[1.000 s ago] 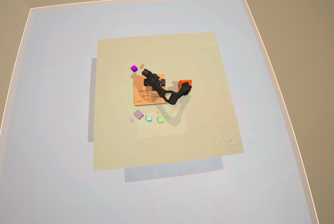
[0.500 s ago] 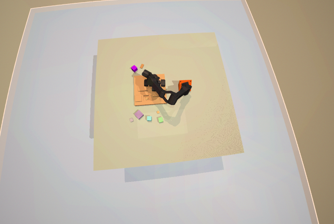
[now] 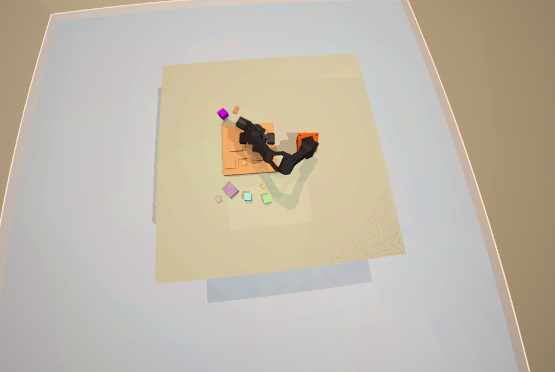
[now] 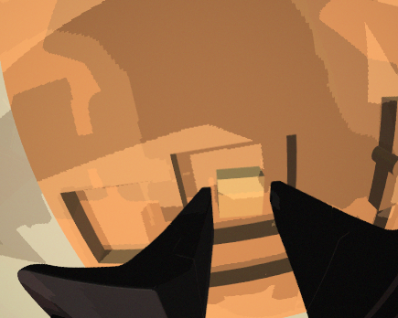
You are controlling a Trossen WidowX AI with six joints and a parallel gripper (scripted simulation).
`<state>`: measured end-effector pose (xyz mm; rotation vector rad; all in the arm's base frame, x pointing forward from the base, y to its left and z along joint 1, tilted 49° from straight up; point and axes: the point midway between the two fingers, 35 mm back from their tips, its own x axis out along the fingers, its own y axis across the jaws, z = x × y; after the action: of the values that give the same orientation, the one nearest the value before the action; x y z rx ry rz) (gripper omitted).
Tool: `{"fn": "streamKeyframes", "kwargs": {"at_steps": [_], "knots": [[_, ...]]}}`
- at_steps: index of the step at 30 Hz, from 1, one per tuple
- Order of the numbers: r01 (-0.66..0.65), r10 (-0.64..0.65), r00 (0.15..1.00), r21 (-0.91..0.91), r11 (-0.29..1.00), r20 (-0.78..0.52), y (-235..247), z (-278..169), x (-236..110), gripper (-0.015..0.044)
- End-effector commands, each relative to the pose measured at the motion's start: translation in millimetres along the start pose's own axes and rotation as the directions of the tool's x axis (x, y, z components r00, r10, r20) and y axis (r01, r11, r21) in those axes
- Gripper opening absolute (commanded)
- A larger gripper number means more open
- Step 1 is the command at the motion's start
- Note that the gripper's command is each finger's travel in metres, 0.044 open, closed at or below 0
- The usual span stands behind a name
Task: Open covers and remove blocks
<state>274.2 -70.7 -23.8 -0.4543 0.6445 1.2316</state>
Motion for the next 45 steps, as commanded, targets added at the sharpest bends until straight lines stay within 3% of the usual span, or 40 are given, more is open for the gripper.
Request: {"fn": "streamKeyframes", "kwargs": {"at_steps": [1,7,45], "knots": [[0.000,0.000,1.000,-0.001,1.000,0.000,0,0,0,0.0117],[0.000,0.000,1.000,-0.001,1.000,0.000,0,0,0,0.0080],[0.001,-0.001,1.000,0.004,1.000,0.002,1,-1,-43,0.0080]]}}
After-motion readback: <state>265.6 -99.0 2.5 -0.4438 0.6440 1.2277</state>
